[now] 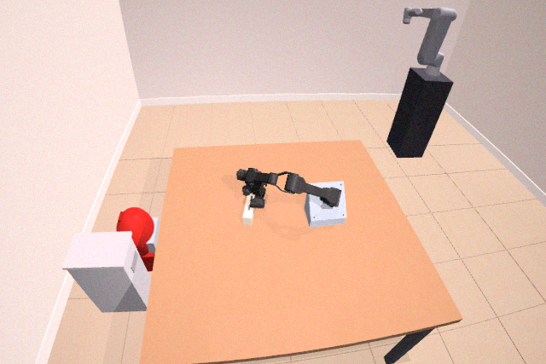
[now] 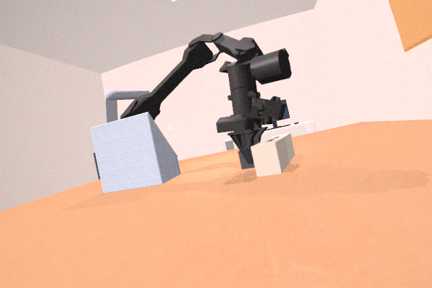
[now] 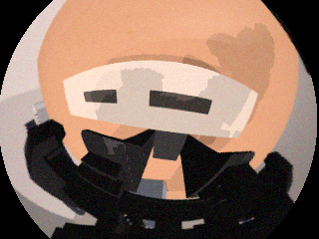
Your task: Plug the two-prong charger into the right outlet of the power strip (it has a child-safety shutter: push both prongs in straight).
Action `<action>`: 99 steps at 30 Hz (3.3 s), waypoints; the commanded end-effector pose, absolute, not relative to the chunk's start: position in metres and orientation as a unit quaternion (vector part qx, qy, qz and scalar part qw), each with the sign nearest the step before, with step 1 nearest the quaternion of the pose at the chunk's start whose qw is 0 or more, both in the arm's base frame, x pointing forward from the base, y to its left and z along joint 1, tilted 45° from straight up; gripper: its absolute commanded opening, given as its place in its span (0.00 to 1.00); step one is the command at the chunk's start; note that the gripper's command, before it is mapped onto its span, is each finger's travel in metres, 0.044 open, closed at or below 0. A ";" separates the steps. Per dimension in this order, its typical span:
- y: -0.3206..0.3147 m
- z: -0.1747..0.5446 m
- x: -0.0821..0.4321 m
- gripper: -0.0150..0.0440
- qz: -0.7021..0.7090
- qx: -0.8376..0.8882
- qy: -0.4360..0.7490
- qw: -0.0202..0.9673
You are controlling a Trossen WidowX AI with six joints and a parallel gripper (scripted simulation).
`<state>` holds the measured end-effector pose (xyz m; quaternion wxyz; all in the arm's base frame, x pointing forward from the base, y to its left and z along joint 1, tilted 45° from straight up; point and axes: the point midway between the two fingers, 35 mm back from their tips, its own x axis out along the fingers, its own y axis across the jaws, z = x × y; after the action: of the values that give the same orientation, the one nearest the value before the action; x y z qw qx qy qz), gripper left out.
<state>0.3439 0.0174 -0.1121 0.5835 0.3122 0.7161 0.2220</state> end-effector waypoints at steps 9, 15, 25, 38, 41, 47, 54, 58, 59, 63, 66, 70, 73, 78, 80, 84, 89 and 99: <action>0.017 -0.112 0.344 0.97 0.222 0.312 0.715 0.585; 0.017 -0.112 0.344 1.00 0.222 0.311 0.715 0.586; 0.017 -0.112 0.341 1.00 0.223 0.310 0.713 0.588; 0.018 -0.111 0.338 1.00 0.223 0.309 0.711 0.591; 0.018 -0.111 0.337 1.00 0.223 0.309 0.711 0.591; 0.018 -0.111 0.336 1.00 0.223 0.308 0.710 0.593; 0.018 -0.111 0.334 1.00 0.224 0.308 0.709 0.594; 0.018 -0.111 0.333 1.00 0.224 0.307 0.708 0.595; 0.018 -0.111 0.333 1.00 0.224 0.307 0.708 0.595; 0.018 -0.111 0.332 1.00 0.224 0.307 0.708 0.595; 0.018 -0.111 0.332 1.00 0.224 0.307 0.708 0.595; 0.018 -0.110 0.330 1.00 0.224 0.307 0.708 0.595; 0.019 -0.110 0.327 1.00 0.224 0.307 0.708 0.595; 0.019 -0.109 0.323 1.00 0.224 0.307 0.708 0.595; 0.019 -0.109 0.321 1.00 0.224 0.307 0.708 0.595; 0.019 -0.108 0.317 1.00 0.224 0.307 0.708 0.595; 0.020 -0.108 0.312 1.00 0.224 0.307 0.708 0.595; 0.021 -0.106 0.302 1.00 0.223 0.307 0.708 0.595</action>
<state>0.3080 0.0198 -0.1056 0.5964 0.3090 0.7067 0.2225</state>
